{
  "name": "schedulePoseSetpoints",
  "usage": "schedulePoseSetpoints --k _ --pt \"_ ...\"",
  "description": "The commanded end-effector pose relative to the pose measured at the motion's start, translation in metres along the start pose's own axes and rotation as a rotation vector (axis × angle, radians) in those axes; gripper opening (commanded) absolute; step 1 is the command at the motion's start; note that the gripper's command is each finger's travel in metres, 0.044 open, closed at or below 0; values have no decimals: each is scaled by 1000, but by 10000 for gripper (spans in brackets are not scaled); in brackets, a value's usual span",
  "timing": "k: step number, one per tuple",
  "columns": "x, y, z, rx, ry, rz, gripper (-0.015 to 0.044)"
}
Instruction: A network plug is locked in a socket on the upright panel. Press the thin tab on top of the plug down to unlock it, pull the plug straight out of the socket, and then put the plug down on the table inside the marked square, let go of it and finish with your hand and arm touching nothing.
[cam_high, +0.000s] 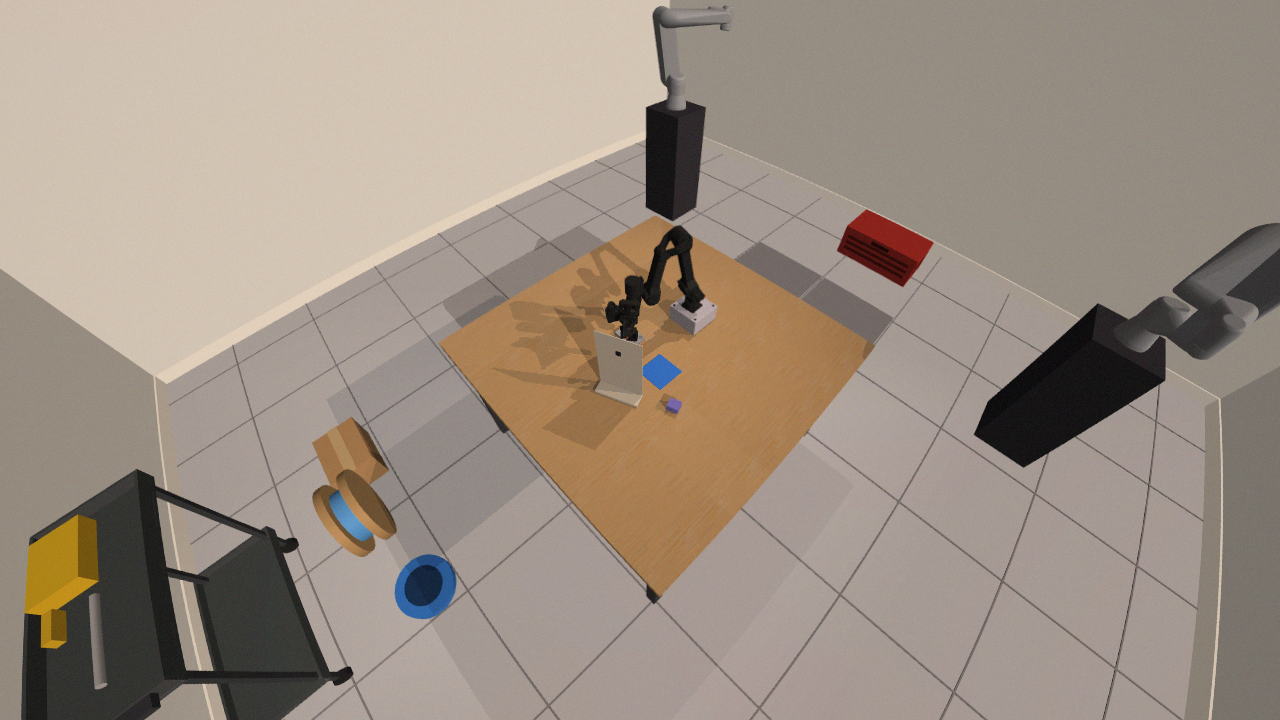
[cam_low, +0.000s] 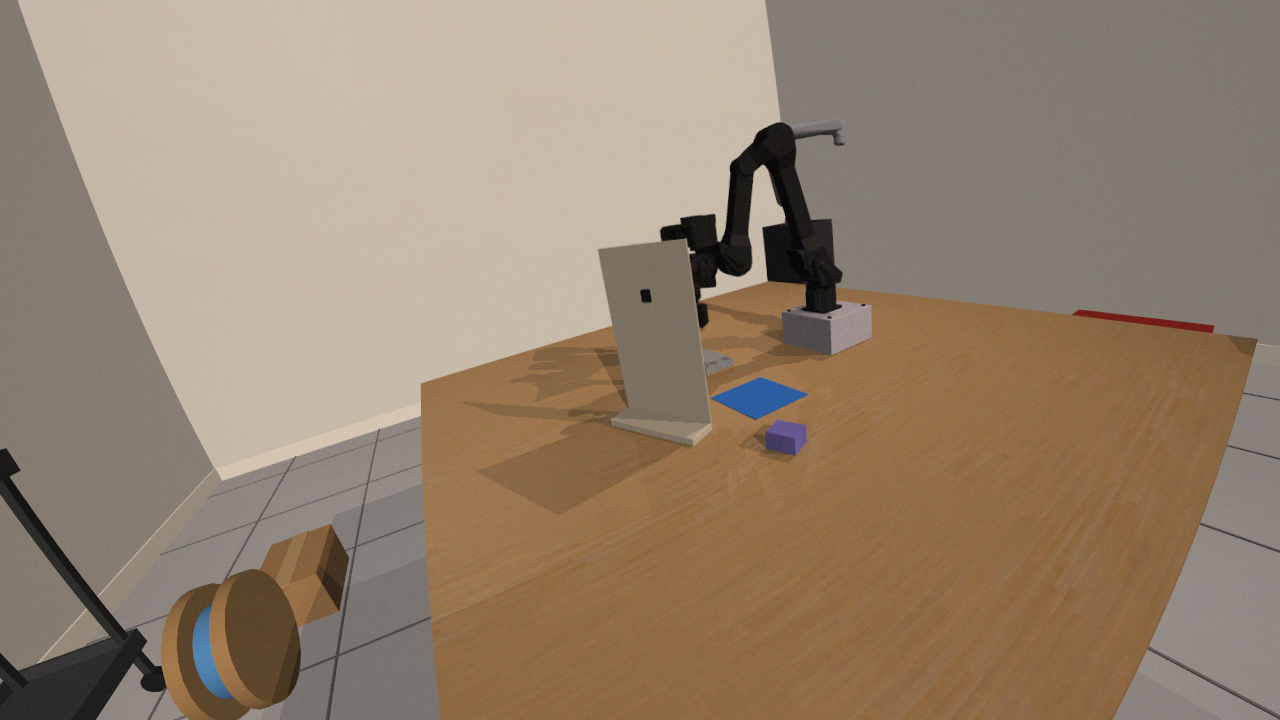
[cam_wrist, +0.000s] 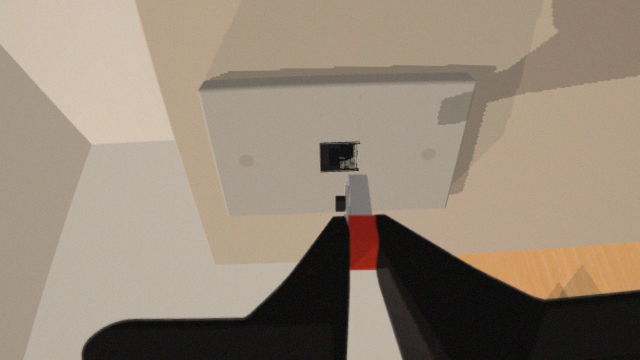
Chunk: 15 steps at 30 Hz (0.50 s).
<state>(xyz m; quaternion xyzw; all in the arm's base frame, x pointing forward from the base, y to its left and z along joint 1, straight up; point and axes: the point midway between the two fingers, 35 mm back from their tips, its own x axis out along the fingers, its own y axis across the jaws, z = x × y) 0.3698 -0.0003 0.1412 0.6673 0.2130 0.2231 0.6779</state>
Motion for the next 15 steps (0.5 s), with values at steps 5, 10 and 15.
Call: schedulePoseSetpoints --k 5,10,15 --pt "-7 -1 -2 4 5 -2 0" --pt "-10 -1 -2 4 5 -3 0" --pt "-14 -1 -2 4 5 -3 0"
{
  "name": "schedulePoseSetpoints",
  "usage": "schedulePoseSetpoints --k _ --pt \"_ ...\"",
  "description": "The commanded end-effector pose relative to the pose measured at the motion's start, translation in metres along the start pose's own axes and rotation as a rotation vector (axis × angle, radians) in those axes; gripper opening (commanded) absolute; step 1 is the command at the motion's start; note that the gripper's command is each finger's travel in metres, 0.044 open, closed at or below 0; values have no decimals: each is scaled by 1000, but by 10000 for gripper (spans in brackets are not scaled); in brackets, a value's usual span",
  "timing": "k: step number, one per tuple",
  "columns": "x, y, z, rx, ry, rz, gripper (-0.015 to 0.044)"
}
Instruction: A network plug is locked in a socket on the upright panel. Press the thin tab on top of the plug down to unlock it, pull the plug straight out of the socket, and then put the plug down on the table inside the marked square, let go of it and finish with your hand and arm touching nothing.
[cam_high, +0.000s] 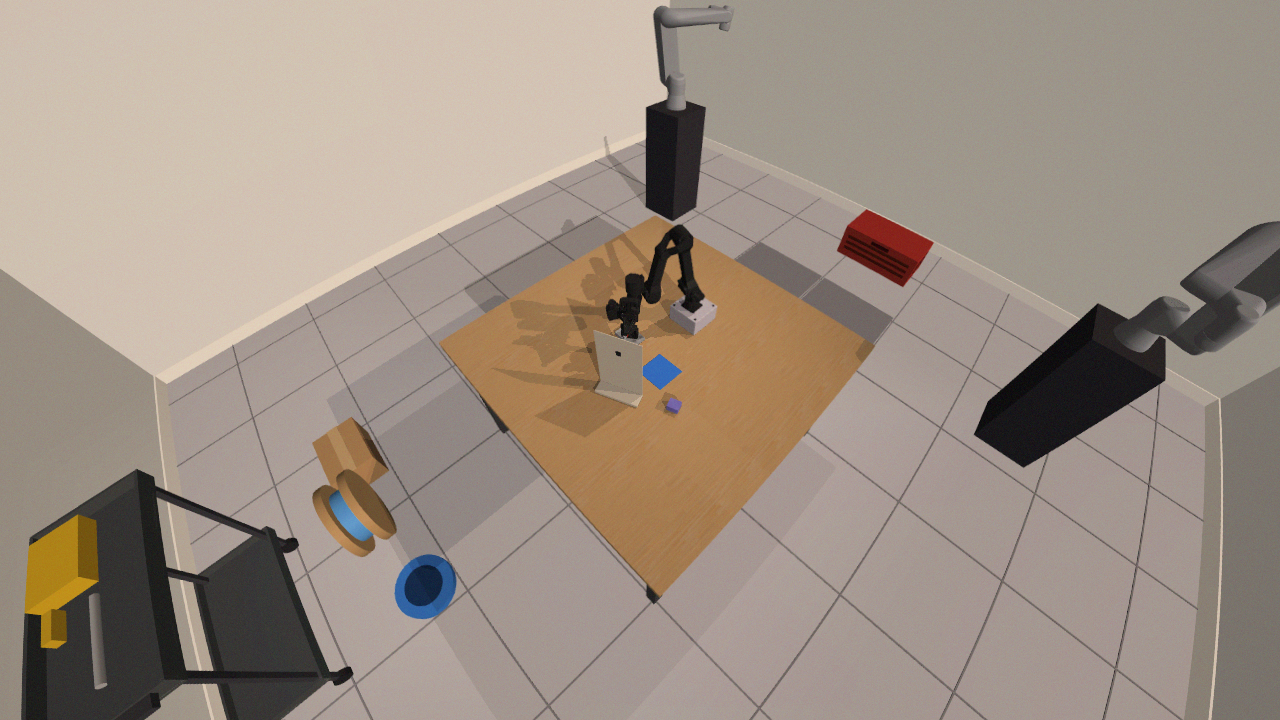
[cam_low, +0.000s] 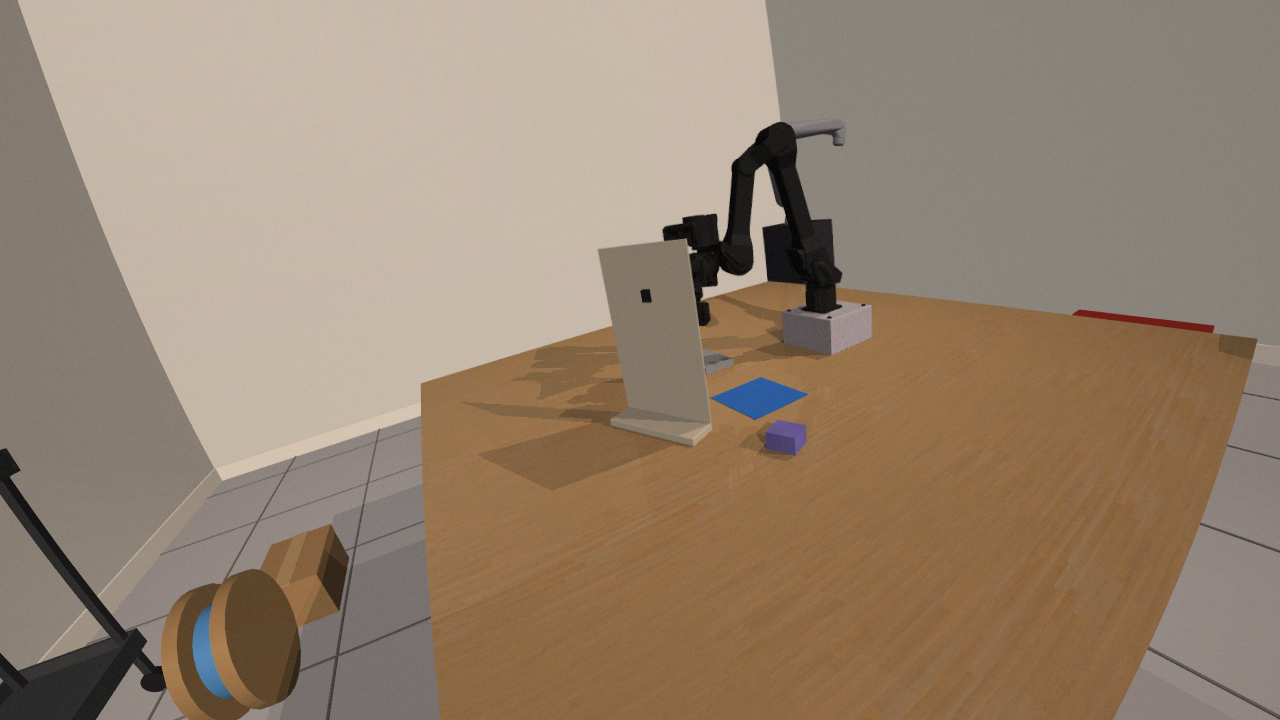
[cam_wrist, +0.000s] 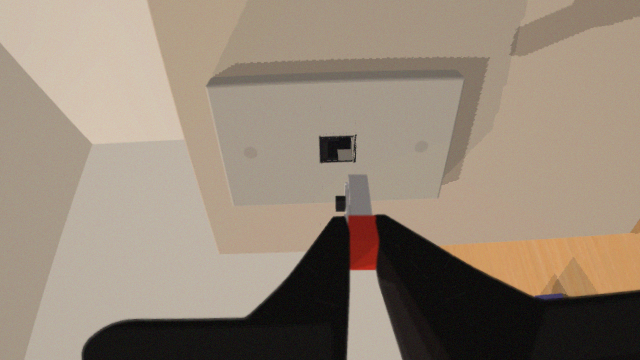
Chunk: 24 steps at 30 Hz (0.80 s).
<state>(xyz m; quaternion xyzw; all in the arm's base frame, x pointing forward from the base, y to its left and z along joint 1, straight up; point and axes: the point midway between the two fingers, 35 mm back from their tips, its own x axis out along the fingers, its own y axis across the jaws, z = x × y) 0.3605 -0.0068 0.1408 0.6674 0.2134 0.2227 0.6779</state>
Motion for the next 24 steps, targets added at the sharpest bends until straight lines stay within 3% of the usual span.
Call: schedulePoseSetpoints --k 1,24 --pt "-3 -1 -2 3 5 -2 0" --pt "-13 29 -5 2 2 -2 0"
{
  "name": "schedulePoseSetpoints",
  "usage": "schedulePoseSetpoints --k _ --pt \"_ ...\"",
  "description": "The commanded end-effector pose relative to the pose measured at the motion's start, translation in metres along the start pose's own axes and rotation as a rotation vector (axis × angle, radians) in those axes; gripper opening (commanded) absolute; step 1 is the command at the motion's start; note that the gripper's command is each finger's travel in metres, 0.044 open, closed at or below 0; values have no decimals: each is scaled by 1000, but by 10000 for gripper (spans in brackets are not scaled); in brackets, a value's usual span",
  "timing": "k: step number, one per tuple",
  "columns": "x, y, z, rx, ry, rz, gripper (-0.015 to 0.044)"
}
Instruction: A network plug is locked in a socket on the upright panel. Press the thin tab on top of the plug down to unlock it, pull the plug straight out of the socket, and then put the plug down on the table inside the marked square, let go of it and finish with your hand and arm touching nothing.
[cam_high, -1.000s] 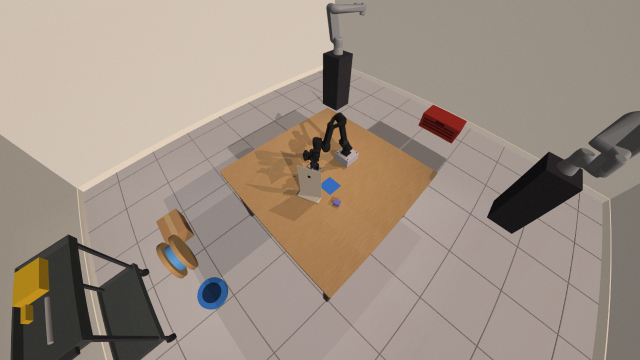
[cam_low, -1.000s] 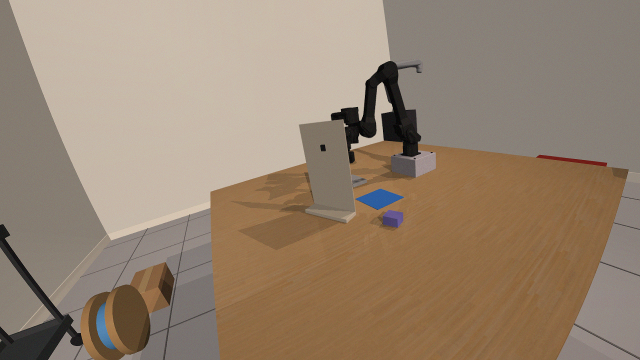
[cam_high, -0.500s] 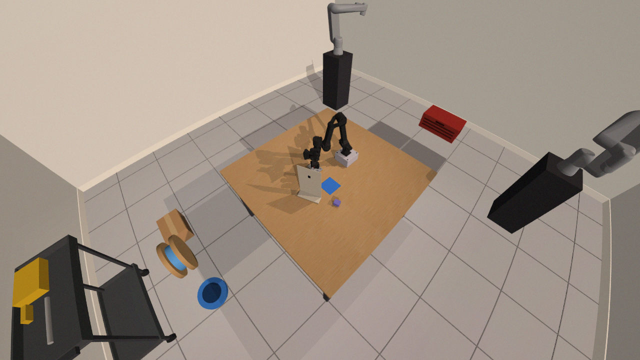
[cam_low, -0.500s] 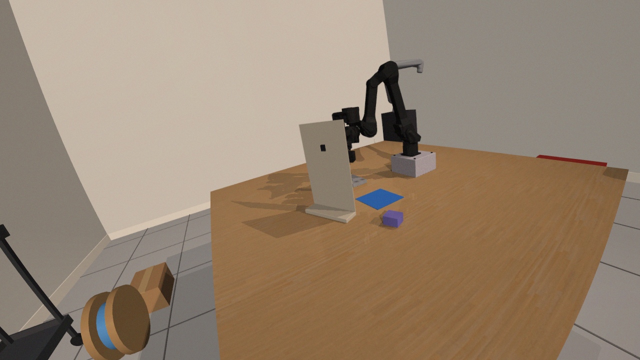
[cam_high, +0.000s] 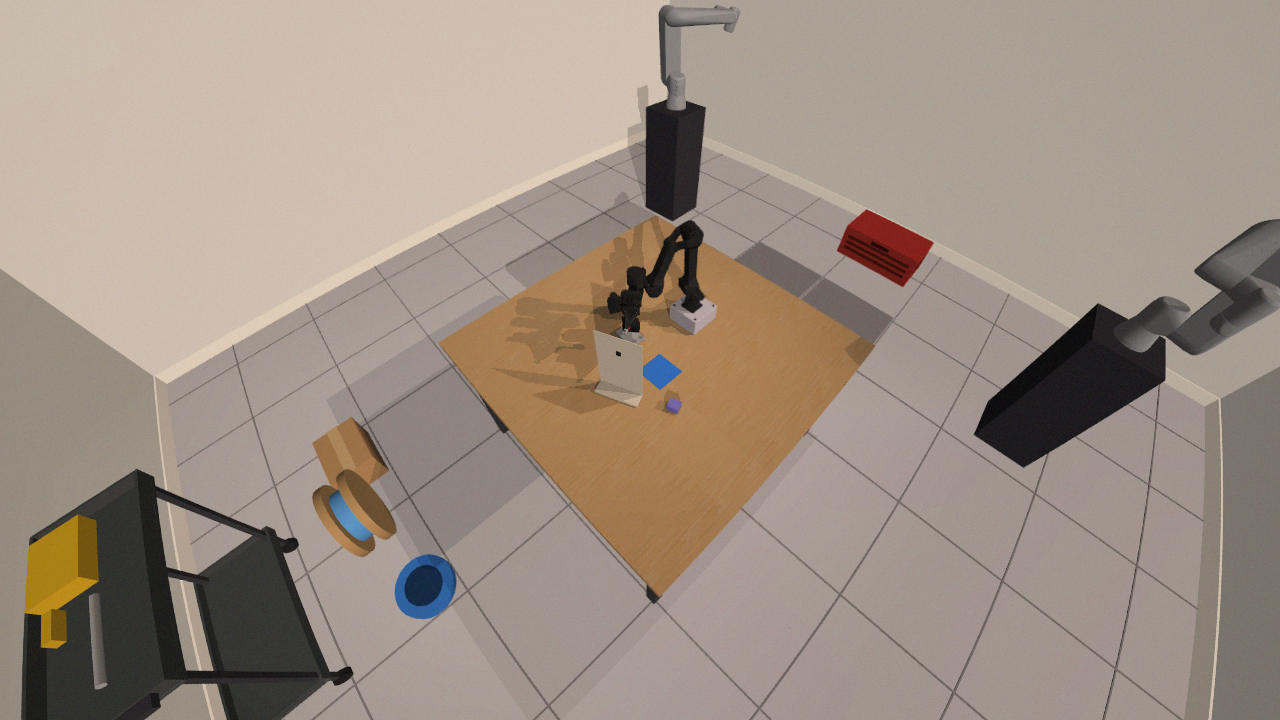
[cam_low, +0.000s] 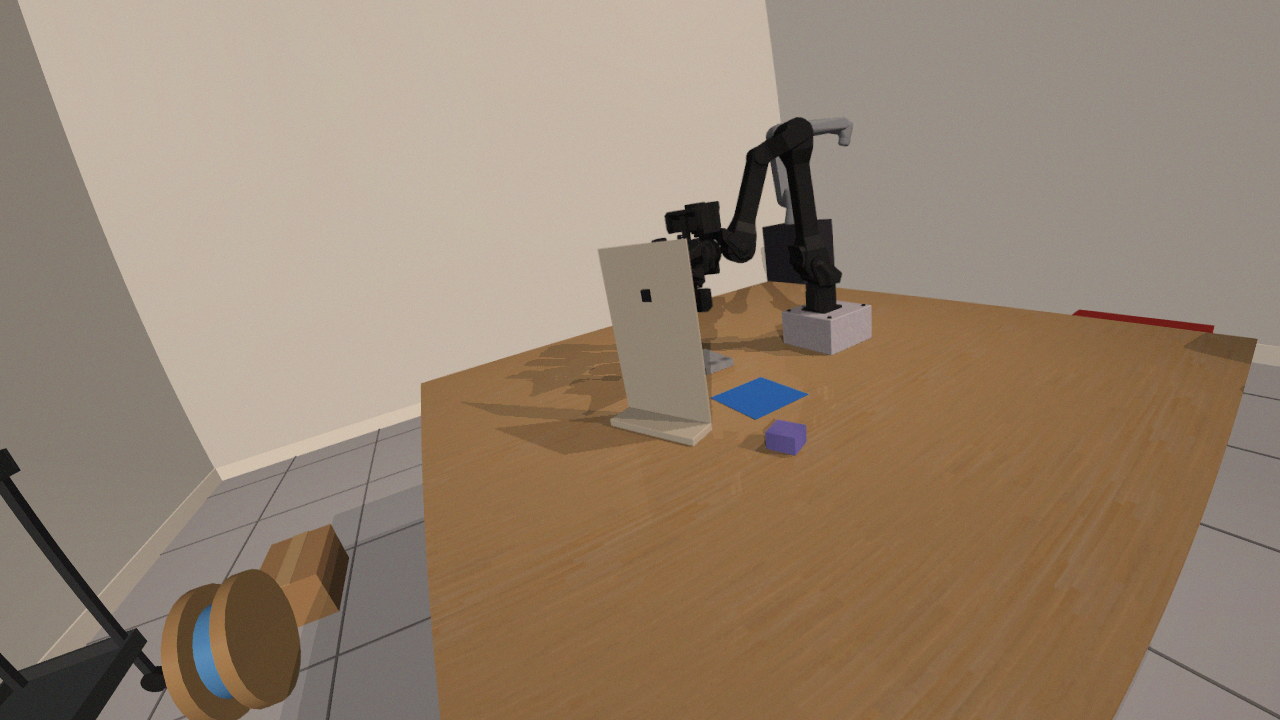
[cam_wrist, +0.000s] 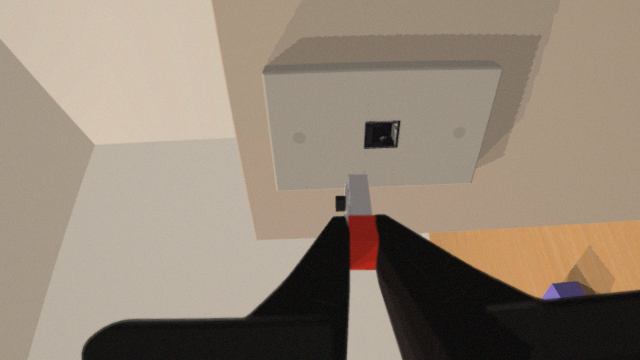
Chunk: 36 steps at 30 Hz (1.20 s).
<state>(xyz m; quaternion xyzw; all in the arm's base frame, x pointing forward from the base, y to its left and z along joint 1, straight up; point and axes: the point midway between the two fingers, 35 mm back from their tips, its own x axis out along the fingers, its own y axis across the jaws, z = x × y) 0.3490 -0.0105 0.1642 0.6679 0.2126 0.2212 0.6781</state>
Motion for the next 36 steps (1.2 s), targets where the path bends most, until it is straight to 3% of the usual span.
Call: schedulePoseSetpoints --k 1,19,36 --pt "-2 7 -2 1 6 -1 0" --pt "-12 36 -13 5 7 -3 0" --pt "23 -4 -31 192 -76 -179 0"
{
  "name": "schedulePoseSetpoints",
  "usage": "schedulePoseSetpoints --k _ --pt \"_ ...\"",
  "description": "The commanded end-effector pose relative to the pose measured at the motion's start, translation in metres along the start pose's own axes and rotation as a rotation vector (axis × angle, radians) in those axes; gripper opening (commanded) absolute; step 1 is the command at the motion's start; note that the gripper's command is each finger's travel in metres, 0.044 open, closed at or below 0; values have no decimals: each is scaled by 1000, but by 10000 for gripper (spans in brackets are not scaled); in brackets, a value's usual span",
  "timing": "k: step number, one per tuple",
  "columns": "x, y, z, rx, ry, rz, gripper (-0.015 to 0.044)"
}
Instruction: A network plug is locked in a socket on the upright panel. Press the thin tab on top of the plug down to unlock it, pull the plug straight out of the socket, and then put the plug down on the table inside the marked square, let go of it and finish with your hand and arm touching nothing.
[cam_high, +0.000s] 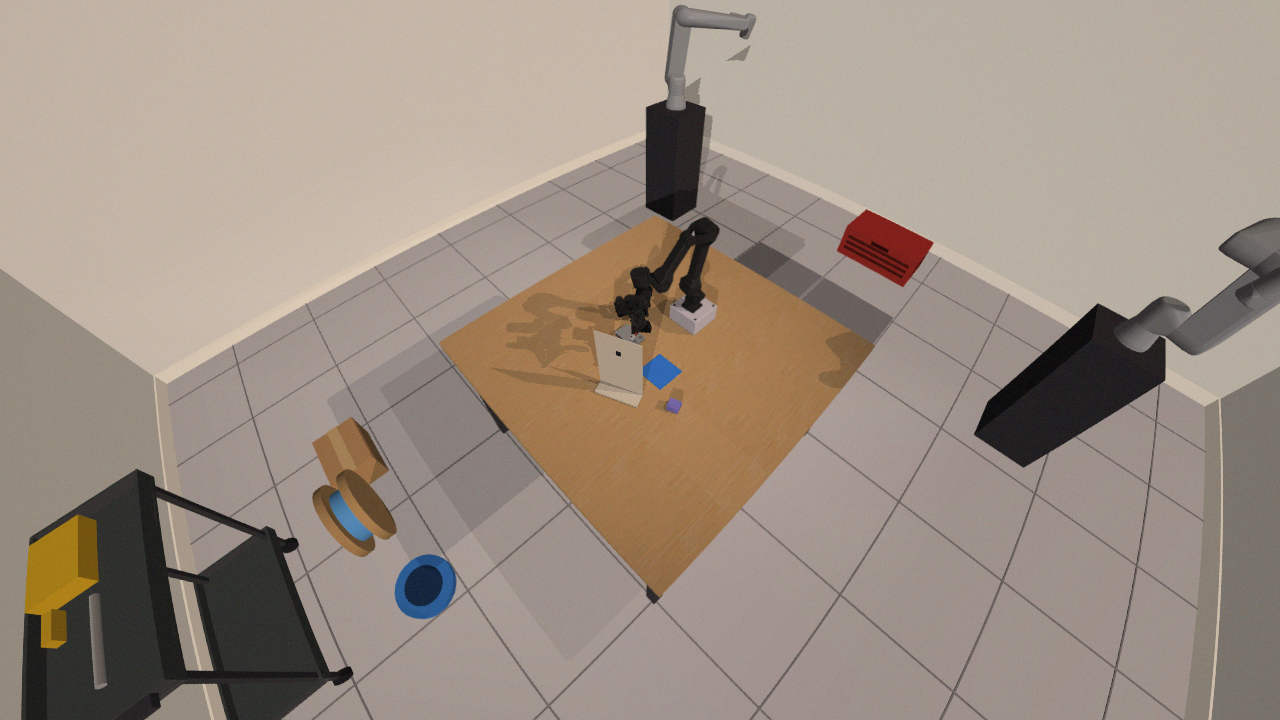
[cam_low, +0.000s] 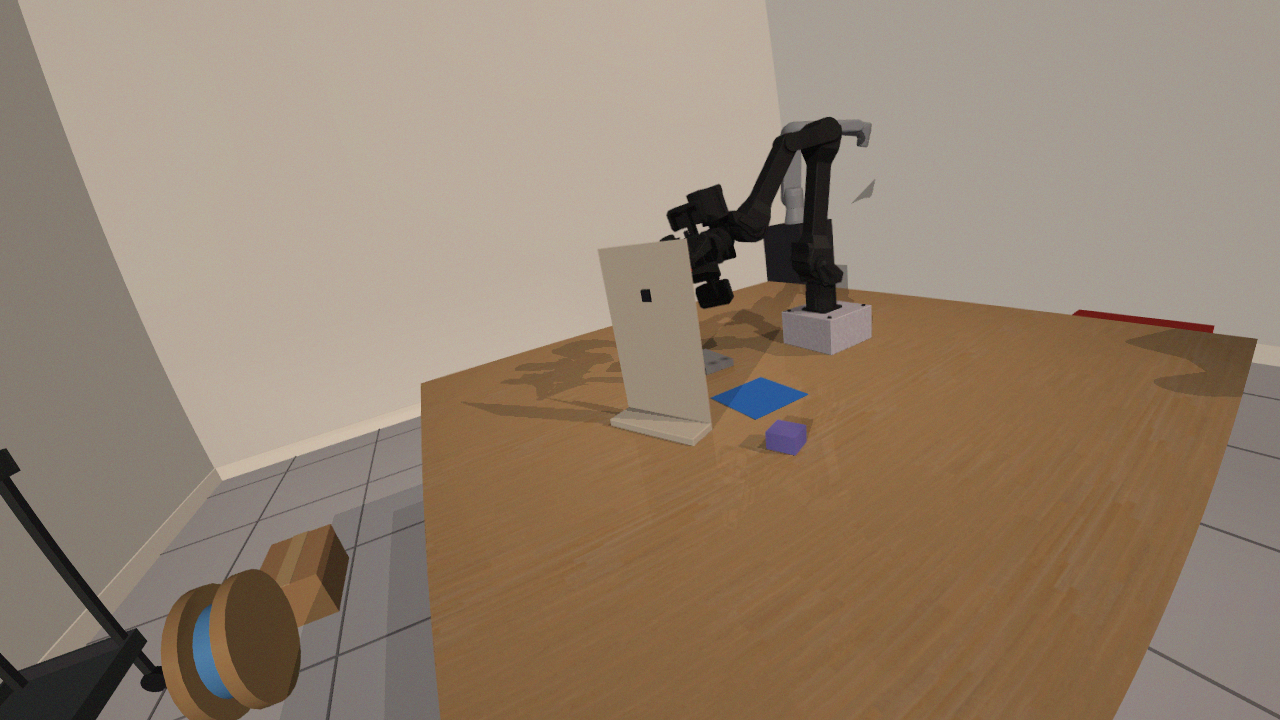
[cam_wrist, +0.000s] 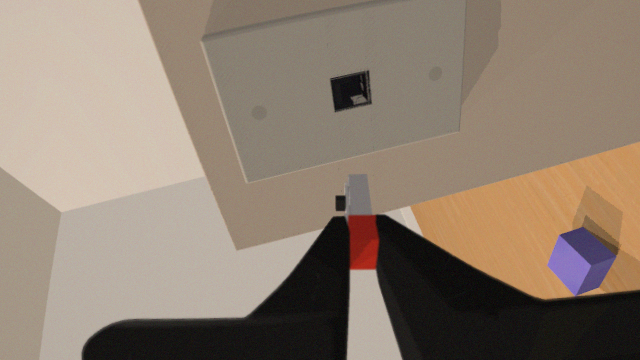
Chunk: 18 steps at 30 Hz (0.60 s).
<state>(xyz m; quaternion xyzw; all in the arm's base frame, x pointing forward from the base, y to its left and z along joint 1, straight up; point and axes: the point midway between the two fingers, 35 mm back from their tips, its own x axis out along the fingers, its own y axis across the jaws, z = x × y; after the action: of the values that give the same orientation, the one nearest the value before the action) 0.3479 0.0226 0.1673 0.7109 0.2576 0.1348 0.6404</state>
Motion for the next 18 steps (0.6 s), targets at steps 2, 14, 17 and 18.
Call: schedulePoseSetpoints --k 2,14,17,18 --pt "9 -13 -5 44 -30 -62 0" --pt "25 -50 -23 112 -99 -246 0" --pt "27 -60 -28 119 -117 -297 0" --pt "27 -64 -30 121 -123 -314 0"
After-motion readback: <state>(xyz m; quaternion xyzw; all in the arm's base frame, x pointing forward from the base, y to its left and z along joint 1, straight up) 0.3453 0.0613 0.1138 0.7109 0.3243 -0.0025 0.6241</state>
